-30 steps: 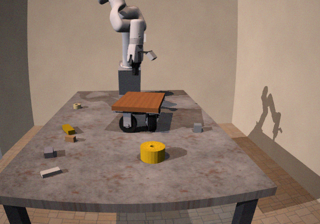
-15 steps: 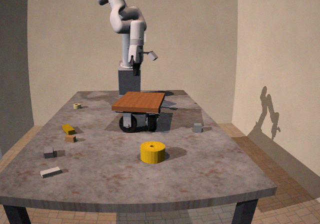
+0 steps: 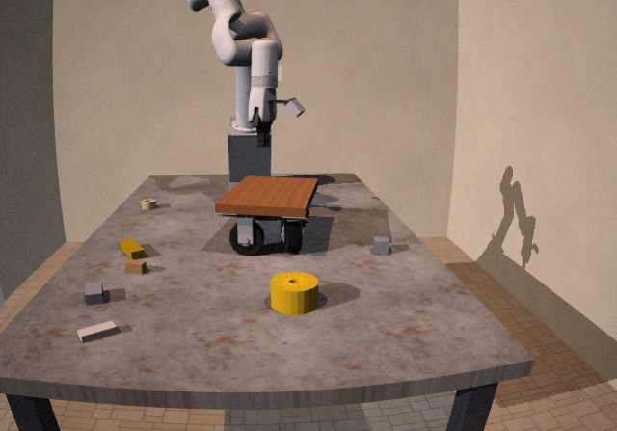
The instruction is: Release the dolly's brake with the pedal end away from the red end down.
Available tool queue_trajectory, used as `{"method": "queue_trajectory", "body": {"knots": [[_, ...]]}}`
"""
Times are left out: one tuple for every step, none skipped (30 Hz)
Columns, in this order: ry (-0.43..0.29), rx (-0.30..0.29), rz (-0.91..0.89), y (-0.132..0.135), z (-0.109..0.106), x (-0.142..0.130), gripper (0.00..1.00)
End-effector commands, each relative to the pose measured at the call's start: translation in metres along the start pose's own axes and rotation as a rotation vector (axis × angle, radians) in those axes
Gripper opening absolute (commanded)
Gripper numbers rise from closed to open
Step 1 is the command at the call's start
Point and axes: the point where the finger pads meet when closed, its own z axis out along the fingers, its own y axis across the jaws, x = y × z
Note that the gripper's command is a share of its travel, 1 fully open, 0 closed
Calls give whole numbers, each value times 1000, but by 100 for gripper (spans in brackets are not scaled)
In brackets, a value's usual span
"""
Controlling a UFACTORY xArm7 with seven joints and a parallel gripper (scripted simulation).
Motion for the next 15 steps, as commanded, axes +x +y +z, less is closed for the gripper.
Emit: {"method": "queue_trajectory", "body": {"knots": [[1, -2, 10, 1, 0, 1, 0], [1, -2, 20, 1, 0, 1, 0], [2, -1, 34, 1, 0, 1, 0], [2, -1, 52, 1, 0, 1, 0], [2, -1, 76, 1, 0, 1, 0], [2, 0, 105, 1, 0, 1, 0], [2, 0, 139, 1, 1, 1, 0], [2, 0, 180, 2, 1, 1, 0], [3, 1, 226, 2, 2, 2, 0], [3, 2, 279, 2, 2, 2, 0], [3, 2, 279, 2, 2, 2, 0], [3, 2, 279, 2, 2, 2, 0], [3, 2, 337, 2, 3, 2, 0], [4, 3, 401, 3, 3, 3, 0], [4, 4, 471, 3, 4, 3, 0]]}}
